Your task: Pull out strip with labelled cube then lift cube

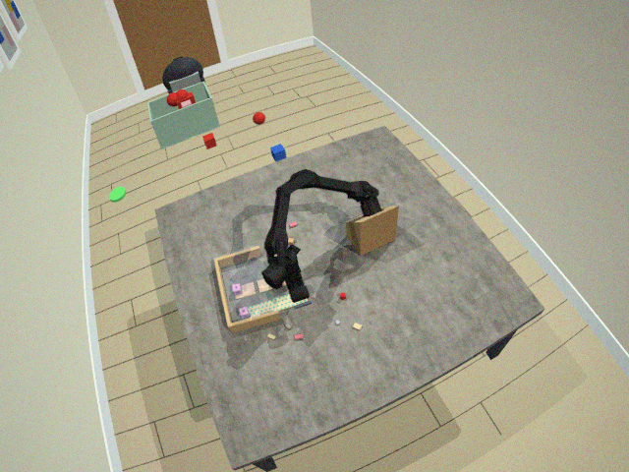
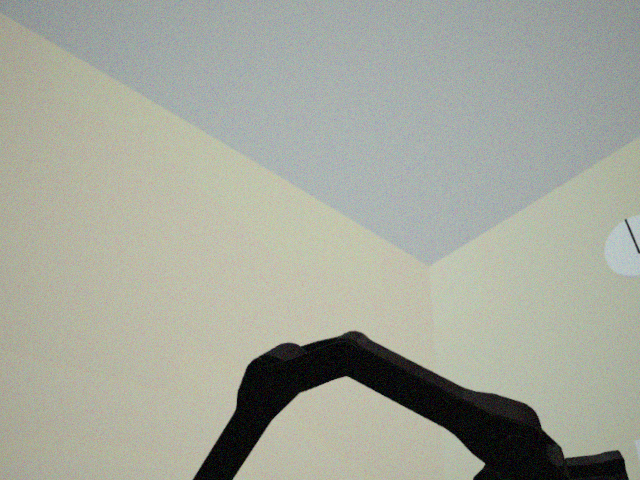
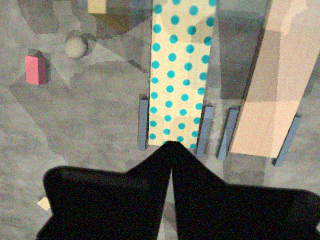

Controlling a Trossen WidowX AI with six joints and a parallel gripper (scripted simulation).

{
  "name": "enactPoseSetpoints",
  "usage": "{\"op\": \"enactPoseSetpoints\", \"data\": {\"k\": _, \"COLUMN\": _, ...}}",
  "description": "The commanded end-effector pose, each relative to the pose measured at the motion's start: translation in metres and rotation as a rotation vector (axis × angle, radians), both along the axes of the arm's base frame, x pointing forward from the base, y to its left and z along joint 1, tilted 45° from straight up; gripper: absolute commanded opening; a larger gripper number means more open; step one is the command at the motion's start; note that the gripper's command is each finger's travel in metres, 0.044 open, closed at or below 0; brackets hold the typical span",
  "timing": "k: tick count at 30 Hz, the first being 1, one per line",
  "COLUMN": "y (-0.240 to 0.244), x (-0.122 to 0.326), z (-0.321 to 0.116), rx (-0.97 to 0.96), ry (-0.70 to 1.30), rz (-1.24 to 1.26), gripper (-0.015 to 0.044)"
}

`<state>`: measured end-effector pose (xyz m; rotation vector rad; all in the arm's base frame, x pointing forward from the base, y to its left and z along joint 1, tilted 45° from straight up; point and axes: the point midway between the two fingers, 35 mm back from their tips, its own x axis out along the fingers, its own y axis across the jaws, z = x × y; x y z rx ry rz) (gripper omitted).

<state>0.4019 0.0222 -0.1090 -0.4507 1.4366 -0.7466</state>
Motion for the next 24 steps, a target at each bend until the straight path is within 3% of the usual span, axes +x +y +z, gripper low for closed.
{"op": "enactPoseSetpoints", "data": {"k": 1, "y": -0.005, "x": 0.000, "z": -0.005, "rx": 0.000, "ry": 0.003, "rz": 0.003, "gripper": 0.0000}}
{"op": "enactPoseSetpoints", "data": {"k": 24, "y": -0.032, "x": -0.005, "z": -0.032, "rx": -0.002, "ry": 0.004, "rz": 0.003, "gripper": 0.0000}}
